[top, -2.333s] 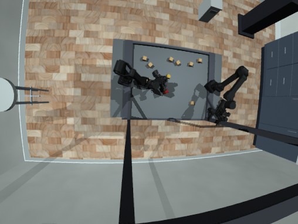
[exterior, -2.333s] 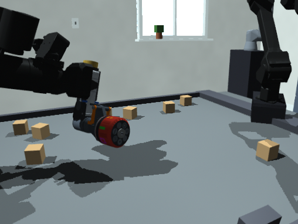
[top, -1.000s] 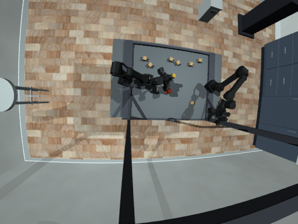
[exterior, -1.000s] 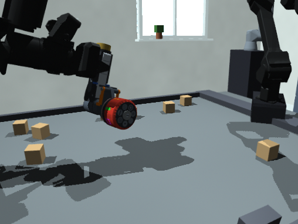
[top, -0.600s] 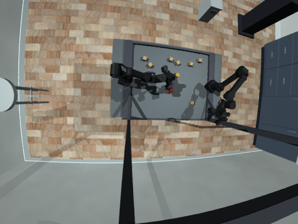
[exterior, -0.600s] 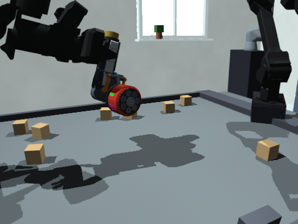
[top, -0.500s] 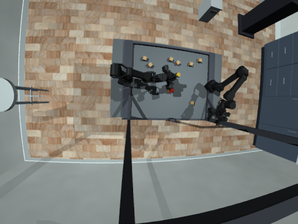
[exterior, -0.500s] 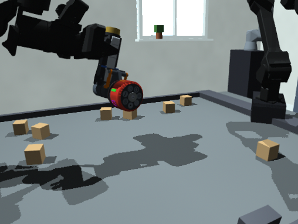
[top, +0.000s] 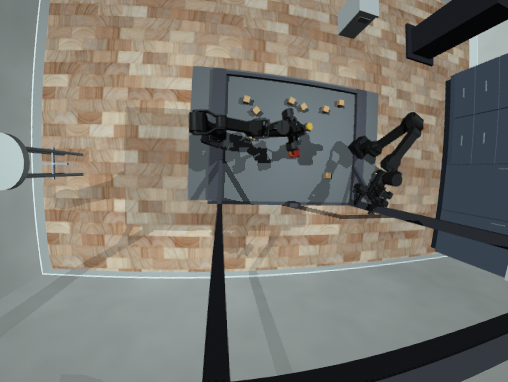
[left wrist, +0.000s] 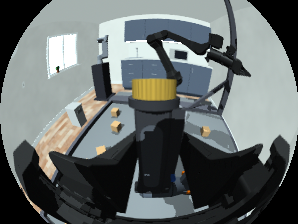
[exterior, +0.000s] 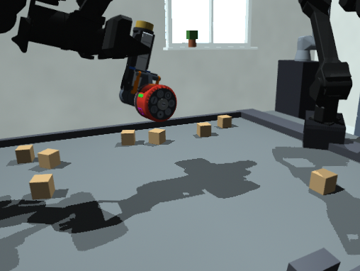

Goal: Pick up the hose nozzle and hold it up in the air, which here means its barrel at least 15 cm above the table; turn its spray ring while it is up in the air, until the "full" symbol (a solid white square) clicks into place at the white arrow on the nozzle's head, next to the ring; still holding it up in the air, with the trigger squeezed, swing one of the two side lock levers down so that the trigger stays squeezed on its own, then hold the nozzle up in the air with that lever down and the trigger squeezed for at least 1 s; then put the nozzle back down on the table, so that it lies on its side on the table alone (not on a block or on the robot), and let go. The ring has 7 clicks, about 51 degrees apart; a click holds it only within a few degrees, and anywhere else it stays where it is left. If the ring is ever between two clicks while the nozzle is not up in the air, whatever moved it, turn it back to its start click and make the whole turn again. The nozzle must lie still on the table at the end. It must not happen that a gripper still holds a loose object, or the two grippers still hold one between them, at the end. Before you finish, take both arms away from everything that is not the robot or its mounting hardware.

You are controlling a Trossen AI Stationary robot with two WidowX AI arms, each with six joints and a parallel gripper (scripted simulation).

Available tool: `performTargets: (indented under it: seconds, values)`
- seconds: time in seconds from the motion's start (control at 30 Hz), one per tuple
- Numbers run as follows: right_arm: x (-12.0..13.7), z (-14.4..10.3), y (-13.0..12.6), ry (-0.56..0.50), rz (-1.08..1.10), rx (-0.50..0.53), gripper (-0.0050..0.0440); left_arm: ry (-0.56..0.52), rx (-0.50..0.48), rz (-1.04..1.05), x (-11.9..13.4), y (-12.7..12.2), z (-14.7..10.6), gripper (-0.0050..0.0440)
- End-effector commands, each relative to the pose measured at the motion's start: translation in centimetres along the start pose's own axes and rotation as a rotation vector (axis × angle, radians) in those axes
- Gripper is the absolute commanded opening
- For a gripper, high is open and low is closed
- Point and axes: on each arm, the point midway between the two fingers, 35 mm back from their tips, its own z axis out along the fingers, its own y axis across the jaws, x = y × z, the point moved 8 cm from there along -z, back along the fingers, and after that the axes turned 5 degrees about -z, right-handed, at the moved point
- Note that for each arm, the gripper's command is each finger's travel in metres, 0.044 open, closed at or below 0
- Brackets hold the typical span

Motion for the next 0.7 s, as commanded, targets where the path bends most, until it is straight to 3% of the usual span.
performTargets:
  seconds: [0.0,0.1,0.2,0.23,0.6,0.67]
  values:
    - [-0.7,-0.1,-0.1,-0.022,0.000,0.005,0.0408,-0.048,0.049,0.012,-3.4,-0.1,0.8,0.0173]
    - [-0.7,-0.1,-0.1,-0.022,0.000,0.005,0.0408,-0.044,0.072,0.026,-4.4,0.0,1.1,0.0173]
    - [-0.7,-0.1,-0.1,-0.022,0.000,0.005,0.0408,-0.042,0.056,0.017,-3.6,0.0,0.9,0.0173]
    - [-0.7,-0.1,-0.1,-0.022,0.000,0.005,0.0408,-0.040,0.088,0.036,-5.0,0.1,1.3,0.0173]
    - [-0.7,-0.1,-0.1,-0.022,0.000,0.005,0.0408,-0.032,0.175,0.088,-8.6,0.6,2.7,0.0173]
    - [-0.7,-0.1,-0.1,-0.022,0.000,0.005,0.0408,-0.028,0.154,0.078,-7.6,0.5,2.4,0.0173]
